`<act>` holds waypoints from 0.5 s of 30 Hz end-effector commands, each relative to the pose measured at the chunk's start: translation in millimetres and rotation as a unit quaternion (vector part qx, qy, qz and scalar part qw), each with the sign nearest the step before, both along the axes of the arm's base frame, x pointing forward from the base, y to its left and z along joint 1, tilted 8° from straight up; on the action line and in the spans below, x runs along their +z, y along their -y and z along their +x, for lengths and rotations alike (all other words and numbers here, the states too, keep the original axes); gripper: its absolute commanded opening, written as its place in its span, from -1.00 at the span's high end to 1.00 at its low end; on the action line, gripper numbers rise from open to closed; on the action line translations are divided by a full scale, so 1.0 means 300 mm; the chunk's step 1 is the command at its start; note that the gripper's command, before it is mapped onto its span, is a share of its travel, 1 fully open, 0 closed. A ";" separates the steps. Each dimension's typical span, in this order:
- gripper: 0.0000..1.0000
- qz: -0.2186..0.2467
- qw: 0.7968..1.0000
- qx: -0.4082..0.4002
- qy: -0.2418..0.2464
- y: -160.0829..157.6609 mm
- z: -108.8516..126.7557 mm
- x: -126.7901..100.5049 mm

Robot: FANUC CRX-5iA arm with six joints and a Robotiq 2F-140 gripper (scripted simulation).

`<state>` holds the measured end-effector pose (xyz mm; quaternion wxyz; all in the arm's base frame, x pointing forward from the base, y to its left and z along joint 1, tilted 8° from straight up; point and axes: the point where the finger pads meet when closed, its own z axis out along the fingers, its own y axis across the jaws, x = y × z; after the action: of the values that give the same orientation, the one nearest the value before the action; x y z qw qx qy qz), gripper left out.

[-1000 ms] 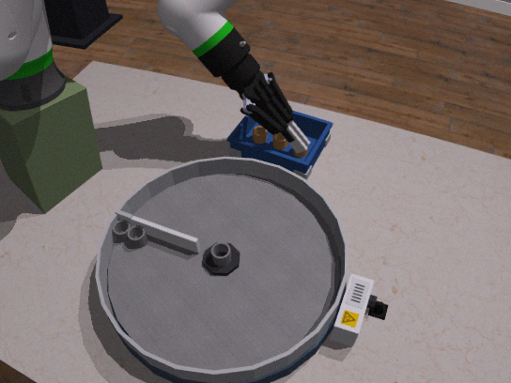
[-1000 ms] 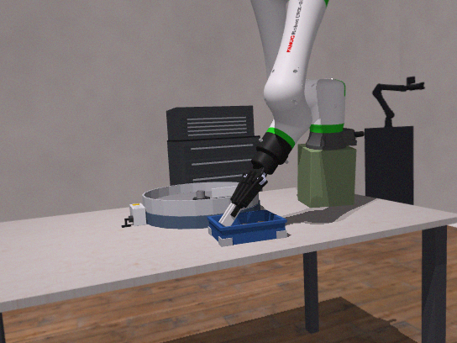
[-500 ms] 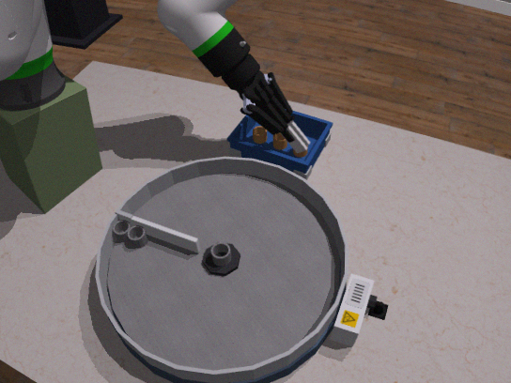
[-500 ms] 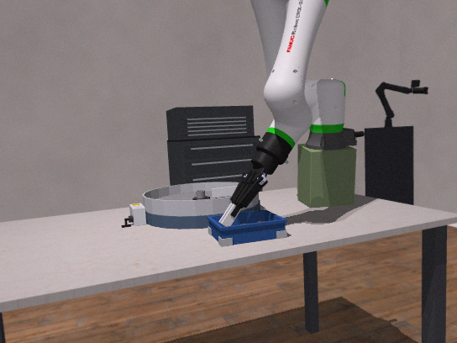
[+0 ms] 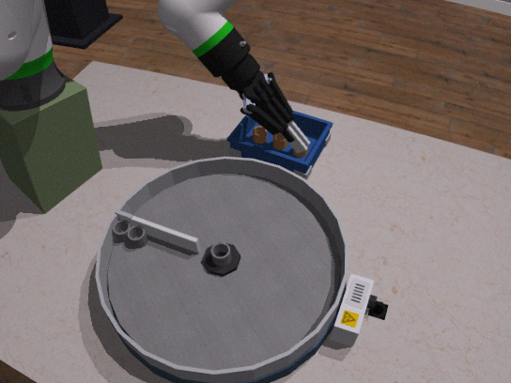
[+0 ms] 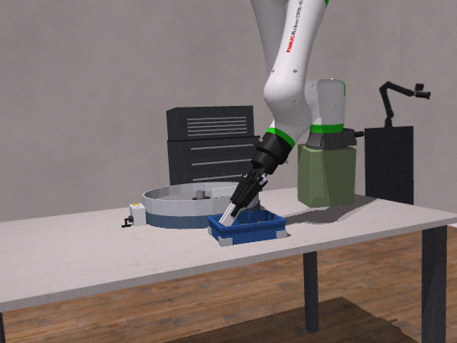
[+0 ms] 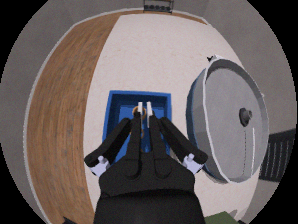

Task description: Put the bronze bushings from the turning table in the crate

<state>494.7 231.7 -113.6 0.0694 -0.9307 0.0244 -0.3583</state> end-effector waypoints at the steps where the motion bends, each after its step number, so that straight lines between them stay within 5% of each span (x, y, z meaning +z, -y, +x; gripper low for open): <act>1: 0.86 0.000 1.000 0.000 0.000 0.000 0.000 0.002; 15: 0.86 0.000 1.000 0.000 0.000 0.016 -0.004 0.115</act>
<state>494.2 229.1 -92.7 0.0716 -0.9291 0.0244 -0.3621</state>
